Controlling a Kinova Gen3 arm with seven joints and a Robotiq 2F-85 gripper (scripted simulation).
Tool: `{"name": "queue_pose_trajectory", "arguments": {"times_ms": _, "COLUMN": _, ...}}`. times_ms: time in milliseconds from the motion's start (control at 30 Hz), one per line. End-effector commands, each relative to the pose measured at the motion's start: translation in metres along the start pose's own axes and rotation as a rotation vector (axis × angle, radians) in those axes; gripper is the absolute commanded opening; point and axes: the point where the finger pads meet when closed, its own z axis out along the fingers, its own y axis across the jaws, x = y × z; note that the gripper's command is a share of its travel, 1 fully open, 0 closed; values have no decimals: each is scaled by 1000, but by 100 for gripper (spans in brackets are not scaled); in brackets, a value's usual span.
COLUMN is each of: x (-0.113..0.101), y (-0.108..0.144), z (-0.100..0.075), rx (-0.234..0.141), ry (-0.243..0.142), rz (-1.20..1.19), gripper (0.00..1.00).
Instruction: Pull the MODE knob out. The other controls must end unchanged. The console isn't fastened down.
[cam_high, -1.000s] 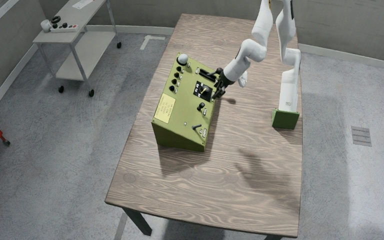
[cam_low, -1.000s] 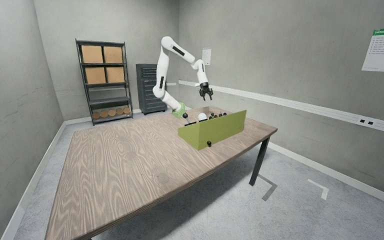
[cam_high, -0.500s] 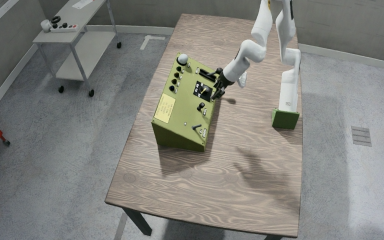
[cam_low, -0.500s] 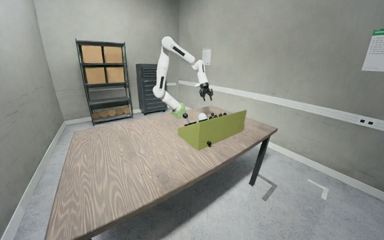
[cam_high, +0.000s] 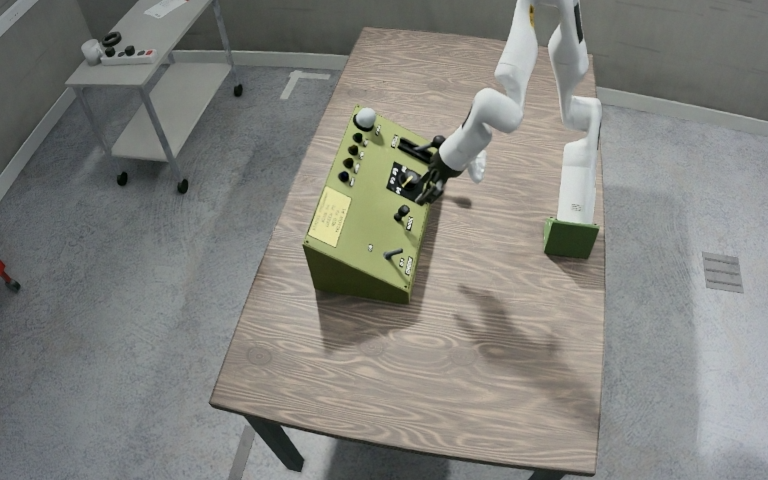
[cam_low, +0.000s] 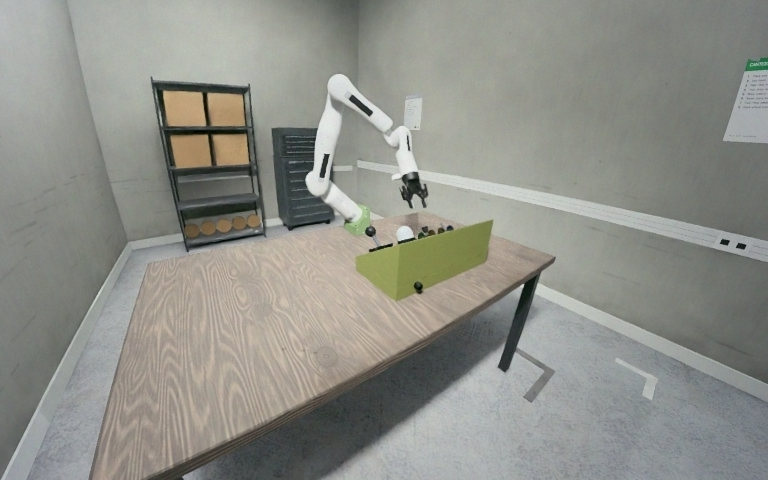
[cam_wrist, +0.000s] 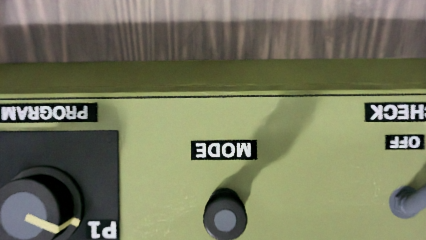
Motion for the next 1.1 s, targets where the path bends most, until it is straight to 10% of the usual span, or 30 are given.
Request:
{"name": "queue_pose_trajectory", "arguments": {"times_ms": 0, "x": -1, "y": 0, "z": 10, "rx": -1, "ry": -2, "rz": 1, "gripper": 77}}
{"name": "queue_pose_trajectory", "arguments": {"times_ms": 1067, "x": -1, "y": 1, "z": 100, "rx": -1, "ry": -2, "rz": 1, "gripper": 77}}
